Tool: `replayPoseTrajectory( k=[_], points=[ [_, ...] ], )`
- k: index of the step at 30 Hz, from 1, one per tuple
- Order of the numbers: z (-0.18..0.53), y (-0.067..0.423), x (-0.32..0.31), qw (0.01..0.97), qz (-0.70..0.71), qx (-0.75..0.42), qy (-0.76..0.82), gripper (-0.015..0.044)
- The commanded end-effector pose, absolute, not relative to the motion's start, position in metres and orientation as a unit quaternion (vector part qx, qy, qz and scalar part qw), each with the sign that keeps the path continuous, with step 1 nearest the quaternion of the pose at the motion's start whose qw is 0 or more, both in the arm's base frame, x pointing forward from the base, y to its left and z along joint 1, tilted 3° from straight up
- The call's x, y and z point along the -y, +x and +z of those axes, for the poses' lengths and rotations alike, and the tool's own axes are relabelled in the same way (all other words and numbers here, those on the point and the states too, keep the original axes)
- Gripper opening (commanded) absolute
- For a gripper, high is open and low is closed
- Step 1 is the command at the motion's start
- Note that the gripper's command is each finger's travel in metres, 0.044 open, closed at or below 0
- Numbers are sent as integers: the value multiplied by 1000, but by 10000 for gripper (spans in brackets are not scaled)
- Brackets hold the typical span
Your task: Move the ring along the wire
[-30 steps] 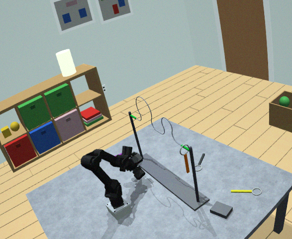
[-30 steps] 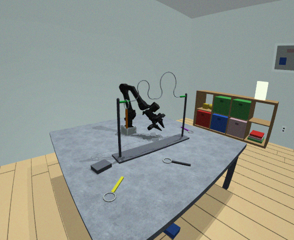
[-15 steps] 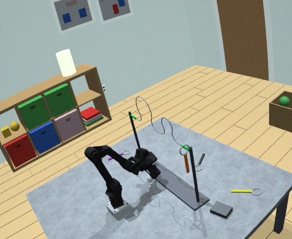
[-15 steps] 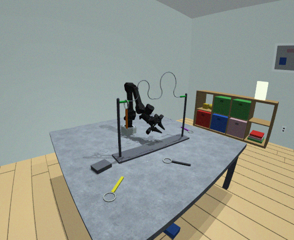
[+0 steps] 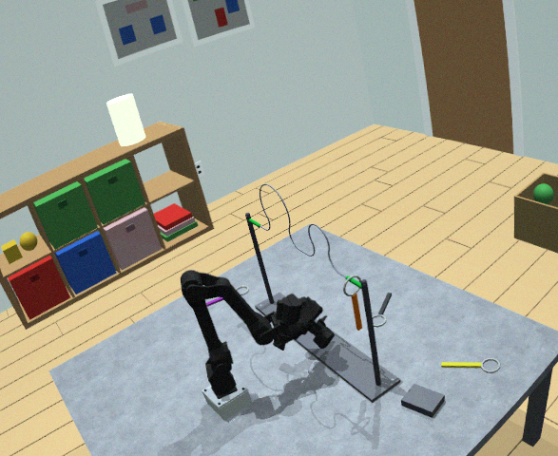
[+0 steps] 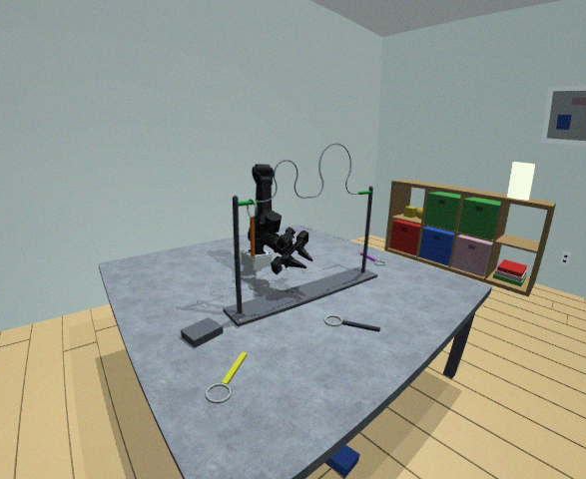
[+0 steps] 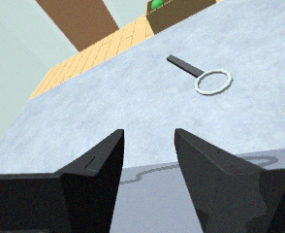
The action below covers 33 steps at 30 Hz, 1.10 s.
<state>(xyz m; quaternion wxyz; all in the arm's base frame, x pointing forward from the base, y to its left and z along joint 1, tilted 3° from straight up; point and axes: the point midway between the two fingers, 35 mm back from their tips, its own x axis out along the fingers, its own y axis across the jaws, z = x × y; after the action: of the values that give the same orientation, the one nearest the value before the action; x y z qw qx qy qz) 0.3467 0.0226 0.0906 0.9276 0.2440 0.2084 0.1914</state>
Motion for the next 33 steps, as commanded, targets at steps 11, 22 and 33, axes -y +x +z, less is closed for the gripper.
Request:
replayPoseTrajectory(
  k=[11,22,33],
  points=[
    [102,336,88,972,146,-91,162,160],
    [105,292,165,994,93,-24,59,160],
    [104,259,195,998,58,0,-13,160]
  ],
)
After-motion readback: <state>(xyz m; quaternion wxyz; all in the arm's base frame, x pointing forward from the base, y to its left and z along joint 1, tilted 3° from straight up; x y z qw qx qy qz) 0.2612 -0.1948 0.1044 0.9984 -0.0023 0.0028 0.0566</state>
